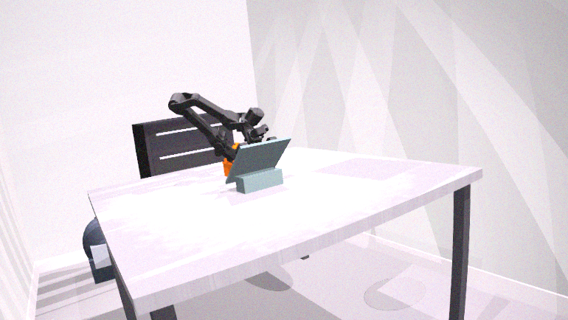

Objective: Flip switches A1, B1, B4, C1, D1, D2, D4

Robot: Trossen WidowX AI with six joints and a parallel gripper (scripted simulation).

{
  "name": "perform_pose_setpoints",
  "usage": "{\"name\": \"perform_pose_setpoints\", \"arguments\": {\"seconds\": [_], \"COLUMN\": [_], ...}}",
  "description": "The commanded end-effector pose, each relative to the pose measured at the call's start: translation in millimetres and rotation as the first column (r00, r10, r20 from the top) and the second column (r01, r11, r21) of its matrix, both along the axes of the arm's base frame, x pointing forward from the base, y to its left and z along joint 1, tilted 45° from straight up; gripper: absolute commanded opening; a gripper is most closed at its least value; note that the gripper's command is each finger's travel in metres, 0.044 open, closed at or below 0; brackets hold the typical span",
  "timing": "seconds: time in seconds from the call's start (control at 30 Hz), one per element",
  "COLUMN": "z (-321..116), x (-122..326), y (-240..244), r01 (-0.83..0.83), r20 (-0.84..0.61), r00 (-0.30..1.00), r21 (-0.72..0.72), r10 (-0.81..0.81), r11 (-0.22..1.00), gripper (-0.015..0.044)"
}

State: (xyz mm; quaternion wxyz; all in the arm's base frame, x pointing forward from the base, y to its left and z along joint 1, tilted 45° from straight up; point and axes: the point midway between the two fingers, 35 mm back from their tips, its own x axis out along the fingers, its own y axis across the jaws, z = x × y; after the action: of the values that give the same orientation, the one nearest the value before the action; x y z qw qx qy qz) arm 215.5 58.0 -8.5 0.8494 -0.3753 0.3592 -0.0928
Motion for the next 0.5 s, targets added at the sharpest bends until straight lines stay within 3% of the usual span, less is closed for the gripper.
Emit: {"name": "perform_pose_setpoints", "arguments": {"seconds": [0.0,0.47], "z": [-1.4,-1.0], "x": [-0.1,0.3], "y": [-0.8,-0.2], "r01": [-0.002,0.000], "r20": [-0.007,-0.002], "r00": [1.000,1.000], "r21": [-0.003,0.001], "r10": [0.002,0.000], "r11": [1.000,1.000], "gripper": [0.0000,0.0000]}}
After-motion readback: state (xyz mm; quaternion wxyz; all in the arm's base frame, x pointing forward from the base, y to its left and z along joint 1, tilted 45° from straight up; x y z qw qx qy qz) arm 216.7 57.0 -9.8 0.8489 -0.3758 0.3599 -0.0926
